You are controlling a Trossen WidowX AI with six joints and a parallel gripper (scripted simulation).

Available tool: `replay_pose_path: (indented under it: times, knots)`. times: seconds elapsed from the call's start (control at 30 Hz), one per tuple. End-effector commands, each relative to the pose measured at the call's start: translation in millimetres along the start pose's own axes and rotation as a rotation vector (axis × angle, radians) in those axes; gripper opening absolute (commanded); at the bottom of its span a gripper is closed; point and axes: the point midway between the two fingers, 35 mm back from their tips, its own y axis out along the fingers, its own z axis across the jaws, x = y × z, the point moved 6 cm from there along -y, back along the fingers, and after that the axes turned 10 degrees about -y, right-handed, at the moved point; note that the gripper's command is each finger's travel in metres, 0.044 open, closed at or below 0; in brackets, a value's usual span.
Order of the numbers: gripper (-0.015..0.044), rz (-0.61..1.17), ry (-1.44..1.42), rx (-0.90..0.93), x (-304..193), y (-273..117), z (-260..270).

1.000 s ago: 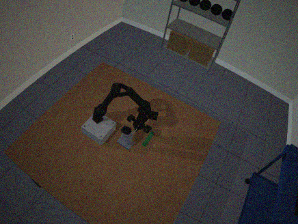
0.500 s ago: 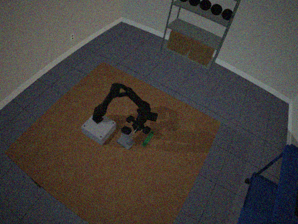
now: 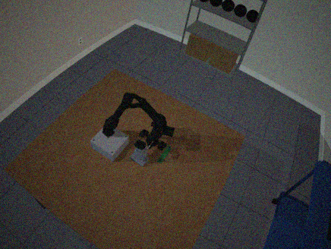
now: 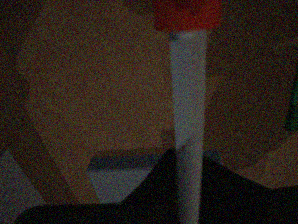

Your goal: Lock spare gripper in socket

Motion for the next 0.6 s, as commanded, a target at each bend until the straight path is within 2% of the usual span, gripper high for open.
replay_pose_path:
  times: [0.0,0.57]
  knots:
    - [0.0,-0.006,-0.005,-0.004,-4,-1,0]
    - [0.0,-0.008,-0.008,0.007,-16,3,1]
